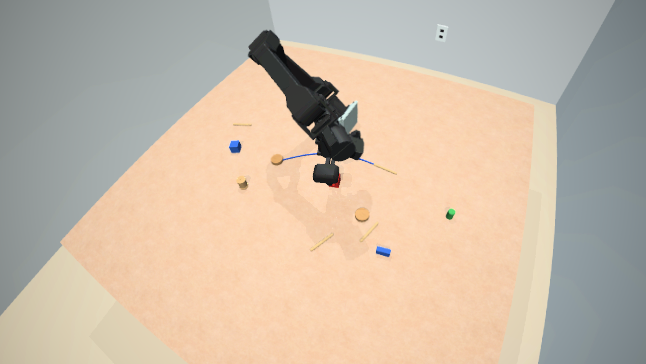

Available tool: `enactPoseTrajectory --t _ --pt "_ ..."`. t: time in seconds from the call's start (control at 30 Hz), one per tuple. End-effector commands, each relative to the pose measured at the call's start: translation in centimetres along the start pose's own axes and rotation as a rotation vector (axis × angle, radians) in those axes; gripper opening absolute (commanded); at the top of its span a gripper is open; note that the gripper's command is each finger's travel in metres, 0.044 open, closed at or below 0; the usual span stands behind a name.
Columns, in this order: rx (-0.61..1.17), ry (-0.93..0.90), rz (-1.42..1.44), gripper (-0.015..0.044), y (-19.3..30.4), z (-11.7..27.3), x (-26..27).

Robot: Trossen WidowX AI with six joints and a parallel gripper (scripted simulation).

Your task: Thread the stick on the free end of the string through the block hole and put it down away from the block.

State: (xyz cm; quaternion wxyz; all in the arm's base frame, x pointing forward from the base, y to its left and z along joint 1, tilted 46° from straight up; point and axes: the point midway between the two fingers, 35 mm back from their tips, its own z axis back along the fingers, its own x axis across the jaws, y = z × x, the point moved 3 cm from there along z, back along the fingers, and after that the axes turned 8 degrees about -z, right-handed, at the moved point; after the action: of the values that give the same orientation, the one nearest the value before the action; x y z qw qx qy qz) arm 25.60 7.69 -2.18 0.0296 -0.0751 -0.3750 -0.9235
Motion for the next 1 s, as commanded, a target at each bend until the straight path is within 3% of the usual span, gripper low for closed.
enactPoseTrajectory --t 0.0,0.1,0.37,0.63,0.97 --pt "0.010 0.001 0.013 0.0440 0.01 -0.05 0.10" --pt "0.010 0.001 0.013 0.0440 -0.09 -0.02 0.06" --pt "0.010 0.001 0.013 0.0245 -0.10 -0.02 0.07" --pt "0.005 -0.002 0.010 0.0245 -0.13 -0.05 0.12" --pt "0.005 -0.002 0.009 0.0000 -0.13 -0.05 0.12"
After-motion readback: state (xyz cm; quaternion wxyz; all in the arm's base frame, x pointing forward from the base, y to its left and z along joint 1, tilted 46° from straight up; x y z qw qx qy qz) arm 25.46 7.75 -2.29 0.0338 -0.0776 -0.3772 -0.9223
